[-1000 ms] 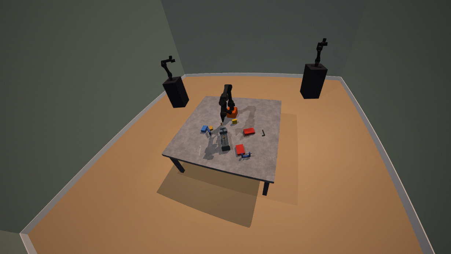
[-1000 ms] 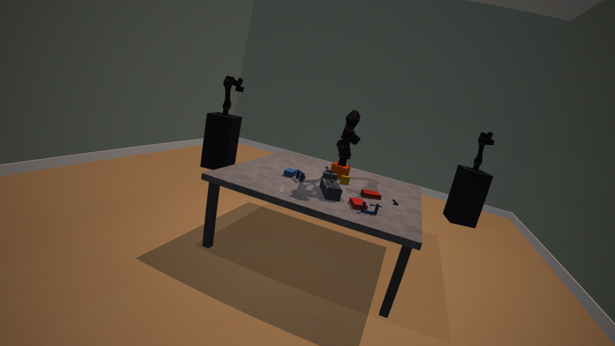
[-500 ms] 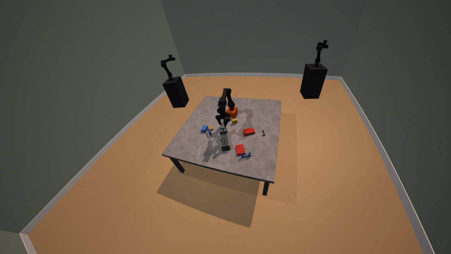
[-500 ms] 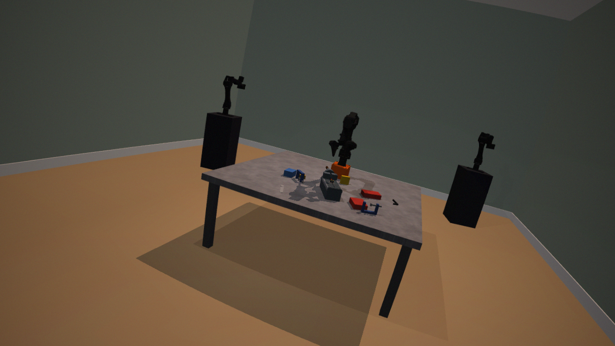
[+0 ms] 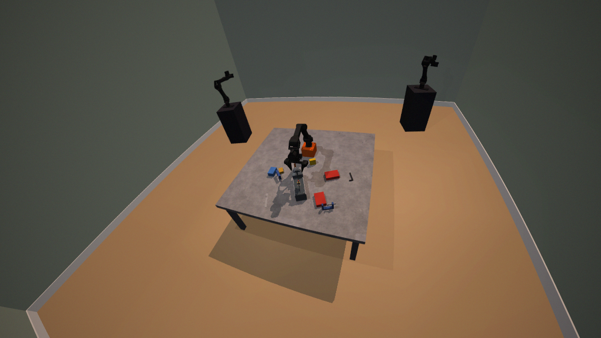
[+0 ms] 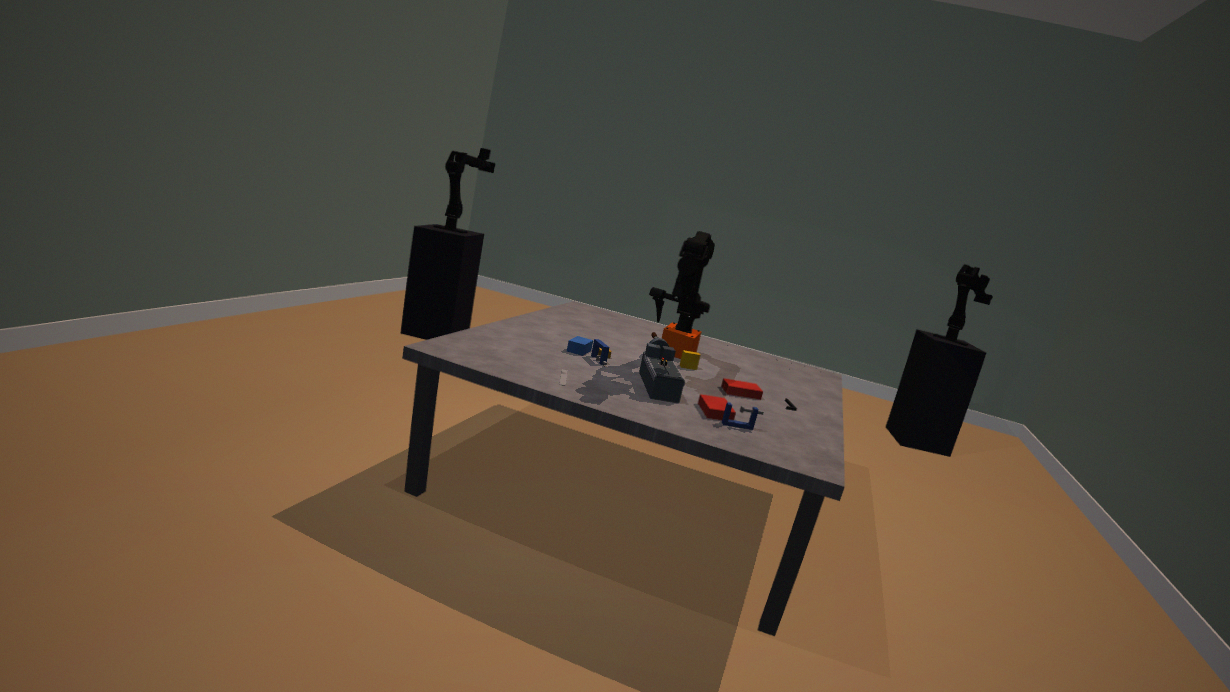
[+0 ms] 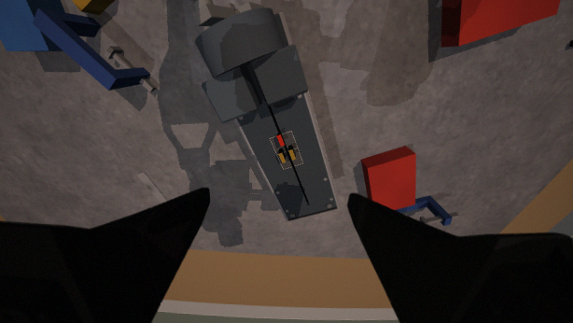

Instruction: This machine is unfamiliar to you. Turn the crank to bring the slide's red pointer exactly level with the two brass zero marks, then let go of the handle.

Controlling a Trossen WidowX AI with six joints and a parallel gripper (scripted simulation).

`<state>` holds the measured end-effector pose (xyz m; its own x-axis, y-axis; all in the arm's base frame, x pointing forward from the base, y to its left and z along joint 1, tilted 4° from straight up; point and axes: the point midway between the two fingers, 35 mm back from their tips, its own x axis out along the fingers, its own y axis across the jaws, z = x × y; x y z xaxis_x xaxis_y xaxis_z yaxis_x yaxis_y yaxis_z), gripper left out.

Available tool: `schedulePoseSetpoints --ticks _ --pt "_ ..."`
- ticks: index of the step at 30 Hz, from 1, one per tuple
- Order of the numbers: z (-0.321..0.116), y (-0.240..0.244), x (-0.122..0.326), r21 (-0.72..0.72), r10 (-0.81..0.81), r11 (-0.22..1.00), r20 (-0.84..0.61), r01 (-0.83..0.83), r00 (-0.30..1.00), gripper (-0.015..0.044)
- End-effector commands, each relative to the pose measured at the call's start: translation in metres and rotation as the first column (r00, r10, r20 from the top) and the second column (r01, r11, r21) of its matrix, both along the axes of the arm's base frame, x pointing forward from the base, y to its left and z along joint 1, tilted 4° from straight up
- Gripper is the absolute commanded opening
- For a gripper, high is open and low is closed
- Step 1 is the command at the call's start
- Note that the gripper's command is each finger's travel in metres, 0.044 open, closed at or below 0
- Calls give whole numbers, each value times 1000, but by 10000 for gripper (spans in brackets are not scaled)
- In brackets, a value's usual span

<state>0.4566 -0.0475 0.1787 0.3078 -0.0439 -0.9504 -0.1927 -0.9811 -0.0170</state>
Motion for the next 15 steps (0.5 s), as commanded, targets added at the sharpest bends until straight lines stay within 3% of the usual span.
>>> schedulePoseSetpoints --ticks 1,15 --pt "-4 0 1 -6 29 1000 -6 -29 1000 440" --pt "-25 1 3 -6 29 1000 -6 -29 1000 440"
